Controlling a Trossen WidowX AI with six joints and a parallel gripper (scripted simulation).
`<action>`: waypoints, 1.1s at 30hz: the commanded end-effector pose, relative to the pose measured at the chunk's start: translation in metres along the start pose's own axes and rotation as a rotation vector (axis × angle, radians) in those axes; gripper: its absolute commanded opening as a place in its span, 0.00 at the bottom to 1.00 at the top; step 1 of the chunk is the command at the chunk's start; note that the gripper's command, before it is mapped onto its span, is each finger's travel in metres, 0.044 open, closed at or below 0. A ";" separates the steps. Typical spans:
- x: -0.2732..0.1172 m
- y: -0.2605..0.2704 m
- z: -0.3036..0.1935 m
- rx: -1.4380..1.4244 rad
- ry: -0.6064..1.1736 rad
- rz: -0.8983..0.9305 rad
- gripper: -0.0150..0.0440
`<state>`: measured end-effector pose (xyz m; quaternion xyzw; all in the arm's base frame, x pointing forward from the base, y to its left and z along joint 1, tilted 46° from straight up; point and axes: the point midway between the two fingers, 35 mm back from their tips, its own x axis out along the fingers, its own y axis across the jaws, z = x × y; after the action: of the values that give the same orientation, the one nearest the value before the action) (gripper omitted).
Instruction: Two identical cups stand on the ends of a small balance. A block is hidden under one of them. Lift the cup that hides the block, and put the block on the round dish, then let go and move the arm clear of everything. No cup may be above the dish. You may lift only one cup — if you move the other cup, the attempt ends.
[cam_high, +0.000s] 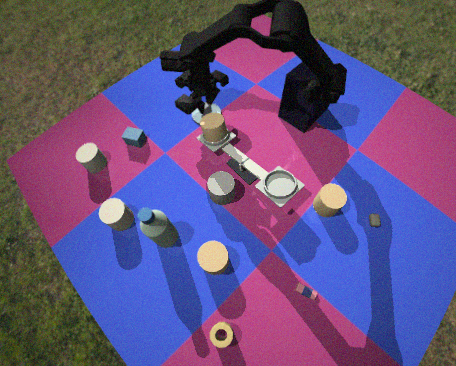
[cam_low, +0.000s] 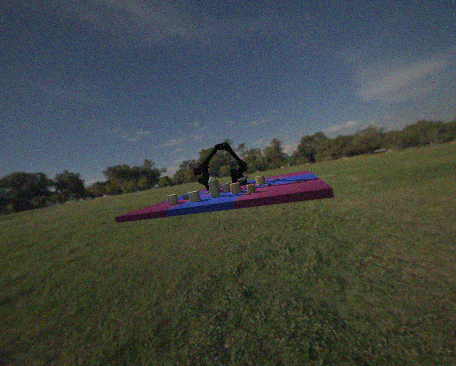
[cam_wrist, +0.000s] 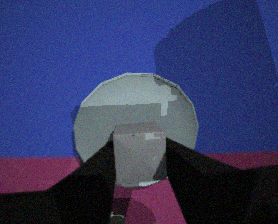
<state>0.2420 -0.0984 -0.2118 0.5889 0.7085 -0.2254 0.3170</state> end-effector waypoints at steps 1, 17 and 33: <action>0.009 -0.002 -0.002 0.007 0.010 -0.002 0.25; 0.004 0.000 -0.001 0.000 0.002 -0.002 0.88; -0.095 -0.004 0.000 0.013 0.006 0.004 1.00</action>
<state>0.2440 -0.1411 -0.1640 0.5905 0.7143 -0.2249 0.3010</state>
